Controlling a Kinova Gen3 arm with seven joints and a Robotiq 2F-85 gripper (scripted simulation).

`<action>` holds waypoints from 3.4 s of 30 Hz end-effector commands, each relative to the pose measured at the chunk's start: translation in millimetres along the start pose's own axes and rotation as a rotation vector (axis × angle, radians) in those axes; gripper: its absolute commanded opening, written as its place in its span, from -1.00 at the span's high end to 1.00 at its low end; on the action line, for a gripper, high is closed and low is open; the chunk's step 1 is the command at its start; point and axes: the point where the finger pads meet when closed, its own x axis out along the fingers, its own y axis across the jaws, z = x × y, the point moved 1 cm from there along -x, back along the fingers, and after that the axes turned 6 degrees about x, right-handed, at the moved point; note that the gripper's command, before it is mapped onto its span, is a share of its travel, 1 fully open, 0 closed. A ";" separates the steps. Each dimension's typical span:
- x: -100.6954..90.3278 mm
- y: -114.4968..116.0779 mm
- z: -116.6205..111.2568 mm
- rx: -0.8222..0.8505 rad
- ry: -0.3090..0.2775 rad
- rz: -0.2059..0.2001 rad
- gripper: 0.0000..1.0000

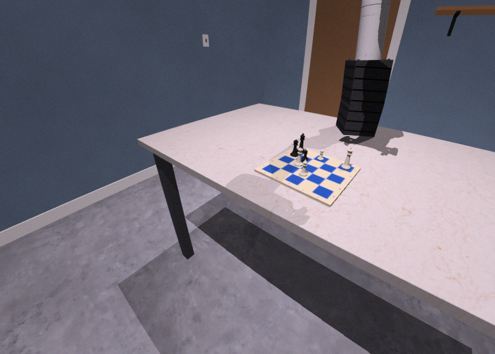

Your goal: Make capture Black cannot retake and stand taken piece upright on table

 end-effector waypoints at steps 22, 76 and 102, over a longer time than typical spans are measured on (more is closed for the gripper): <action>-30.7 -35.6 26.4 -0.009 -0.005 0.007 -1.00; -26.5 -84.2 65.9 0.136 0.059 0.051 -1.00; 6.1 -108.9 89.2 0.297 0.127 0.096 -1.00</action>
